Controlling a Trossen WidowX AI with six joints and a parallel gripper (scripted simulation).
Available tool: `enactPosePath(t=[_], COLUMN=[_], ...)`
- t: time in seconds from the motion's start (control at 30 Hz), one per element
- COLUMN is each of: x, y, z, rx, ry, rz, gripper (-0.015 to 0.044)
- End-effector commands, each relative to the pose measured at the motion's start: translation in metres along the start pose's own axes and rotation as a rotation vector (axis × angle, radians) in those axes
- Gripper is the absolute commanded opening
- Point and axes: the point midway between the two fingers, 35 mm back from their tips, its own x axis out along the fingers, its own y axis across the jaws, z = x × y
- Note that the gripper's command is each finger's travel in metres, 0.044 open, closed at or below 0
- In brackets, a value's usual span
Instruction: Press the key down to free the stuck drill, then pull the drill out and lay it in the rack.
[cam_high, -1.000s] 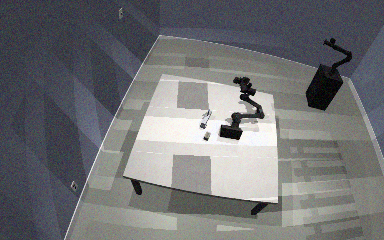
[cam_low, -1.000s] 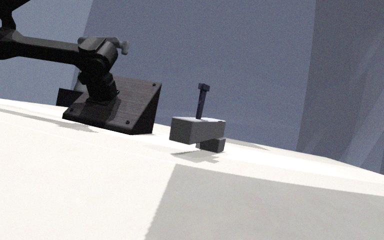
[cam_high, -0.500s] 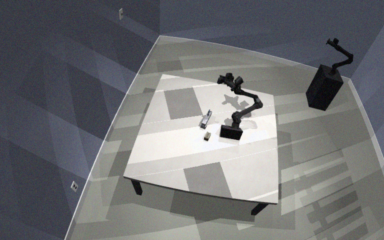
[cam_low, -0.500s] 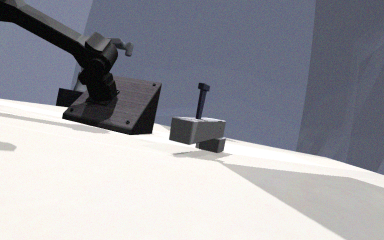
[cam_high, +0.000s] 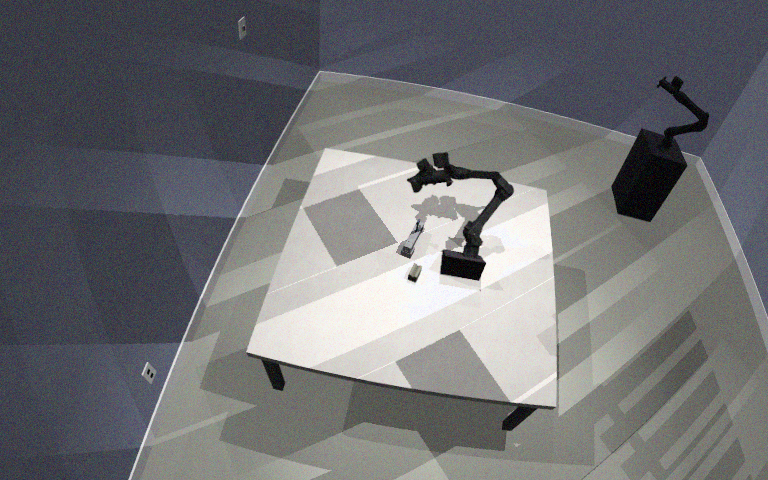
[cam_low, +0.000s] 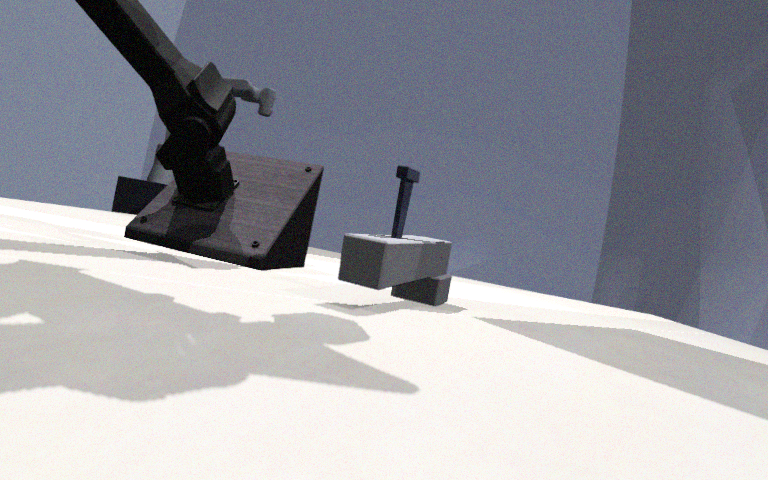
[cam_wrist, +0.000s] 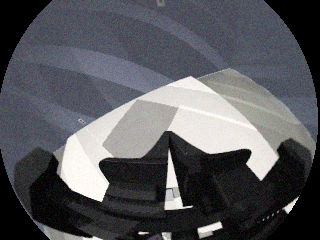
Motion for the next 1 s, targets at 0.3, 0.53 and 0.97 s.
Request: enactPosePath(t=[0.3, 0.53, 0.97], x=[-0.006, -0.008, -0.003], y=[0.053, 0.052, 0.051], z=[-0.149, -0.151, -0.157], rx=[-0.214, -0.221, -0.222], ry=[0.984, 1.004, 1.001], rz=[-0.105, -0.118, -0.116], gripper=[0.0000, 0.0000, 0.0000])
